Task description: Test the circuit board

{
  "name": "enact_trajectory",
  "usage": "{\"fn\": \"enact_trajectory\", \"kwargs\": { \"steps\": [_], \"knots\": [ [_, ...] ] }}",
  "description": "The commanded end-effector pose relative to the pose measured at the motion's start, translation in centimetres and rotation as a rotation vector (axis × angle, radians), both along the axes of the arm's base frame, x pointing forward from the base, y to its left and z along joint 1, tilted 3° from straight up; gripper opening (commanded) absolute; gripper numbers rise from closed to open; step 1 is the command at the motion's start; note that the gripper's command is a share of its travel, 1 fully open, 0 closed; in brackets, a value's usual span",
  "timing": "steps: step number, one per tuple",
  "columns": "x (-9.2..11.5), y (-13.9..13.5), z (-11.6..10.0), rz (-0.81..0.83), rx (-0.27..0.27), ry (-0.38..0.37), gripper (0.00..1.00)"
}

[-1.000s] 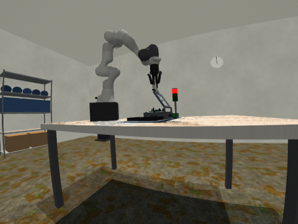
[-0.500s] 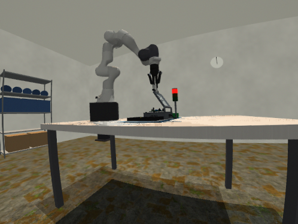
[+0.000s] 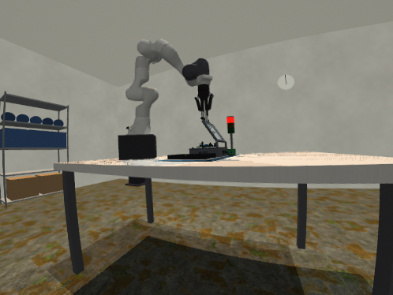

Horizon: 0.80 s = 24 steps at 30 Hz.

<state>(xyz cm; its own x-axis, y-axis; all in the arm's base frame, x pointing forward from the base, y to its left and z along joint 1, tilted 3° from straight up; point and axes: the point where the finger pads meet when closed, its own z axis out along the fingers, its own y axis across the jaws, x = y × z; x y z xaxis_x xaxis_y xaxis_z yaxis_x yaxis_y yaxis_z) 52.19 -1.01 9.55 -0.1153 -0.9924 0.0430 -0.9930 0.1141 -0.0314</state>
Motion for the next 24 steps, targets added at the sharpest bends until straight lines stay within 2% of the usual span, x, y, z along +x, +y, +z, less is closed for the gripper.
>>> {"fn": "enact_trajectory", "kwargs": {
  "steps": [1,13,24],
  "knots": [
    [0.1,0.1,0.0,0.002,0.002,-0.003,0.0],
    [0.8,0.0,0.5,0.002,0.002,-0.003,0.0],
    [3.9,-0.3,2.4,0.002,0.002,-0.003,0.0]
  ]
}}
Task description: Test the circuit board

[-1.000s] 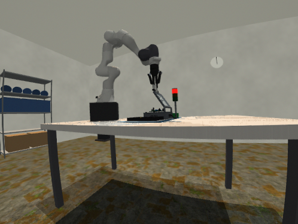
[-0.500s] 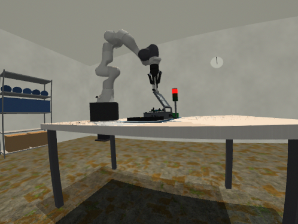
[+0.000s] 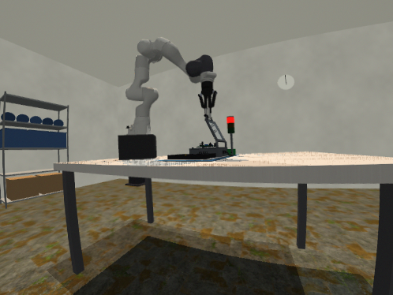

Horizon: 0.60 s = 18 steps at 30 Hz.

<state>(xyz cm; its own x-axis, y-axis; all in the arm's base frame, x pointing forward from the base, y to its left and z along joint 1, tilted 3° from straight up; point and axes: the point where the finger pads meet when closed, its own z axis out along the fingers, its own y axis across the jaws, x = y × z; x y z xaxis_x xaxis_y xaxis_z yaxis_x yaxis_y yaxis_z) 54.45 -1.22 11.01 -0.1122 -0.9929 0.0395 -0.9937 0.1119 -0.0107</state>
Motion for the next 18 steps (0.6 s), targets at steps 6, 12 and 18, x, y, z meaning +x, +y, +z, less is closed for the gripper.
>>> {"fn": "enact_trajectory", "kwargs": {
  "steps": [6,12,18],
  "knots": [
    [2.7,-0.2,1.3,0.0,-0.004,-0.024,0.0],
    [3.4,-0.3,1.6,0.0,-0.004,-0.023,0.0],
    [3.5,-0.3,1.7,0.0,-0.004,-0.023,0.0]
  ]
}}
